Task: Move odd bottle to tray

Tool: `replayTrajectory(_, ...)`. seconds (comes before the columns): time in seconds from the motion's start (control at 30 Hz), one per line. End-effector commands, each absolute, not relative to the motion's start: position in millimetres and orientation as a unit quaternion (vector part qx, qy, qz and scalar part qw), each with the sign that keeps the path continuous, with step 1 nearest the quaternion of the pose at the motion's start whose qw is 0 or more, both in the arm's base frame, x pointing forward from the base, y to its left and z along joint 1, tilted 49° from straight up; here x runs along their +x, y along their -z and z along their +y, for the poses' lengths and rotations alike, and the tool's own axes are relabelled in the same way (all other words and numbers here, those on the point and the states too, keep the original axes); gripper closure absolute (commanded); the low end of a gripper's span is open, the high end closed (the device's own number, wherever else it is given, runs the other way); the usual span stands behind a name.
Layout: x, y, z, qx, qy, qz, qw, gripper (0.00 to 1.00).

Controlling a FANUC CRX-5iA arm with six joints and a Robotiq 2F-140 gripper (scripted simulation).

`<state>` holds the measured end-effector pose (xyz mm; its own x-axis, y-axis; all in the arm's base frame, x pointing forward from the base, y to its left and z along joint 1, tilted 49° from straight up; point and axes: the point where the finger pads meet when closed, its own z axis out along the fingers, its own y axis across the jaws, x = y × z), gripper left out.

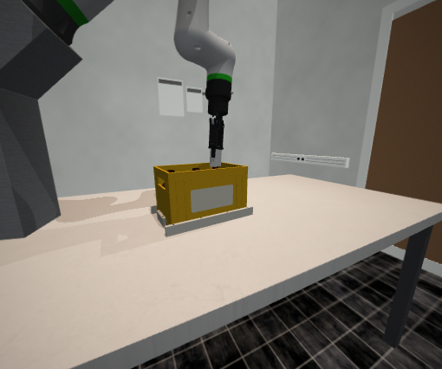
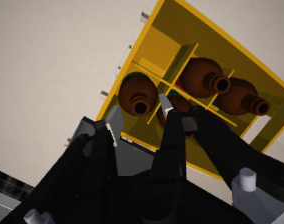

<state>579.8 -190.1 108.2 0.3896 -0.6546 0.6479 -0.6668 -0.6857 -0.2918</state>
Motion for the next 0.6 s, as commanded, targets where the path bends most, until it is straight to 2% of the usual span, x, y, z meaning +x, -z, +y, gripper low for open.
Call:
replayTrajectory(0.0,582.7,-105.5,-191.7,0.826,-0.414,-0.383,-0.014,0.56)
replayTrajectory(0.57,593.3,-95.4,-196.3,0.826,-0.414,-0.383,-0.014,0.56)
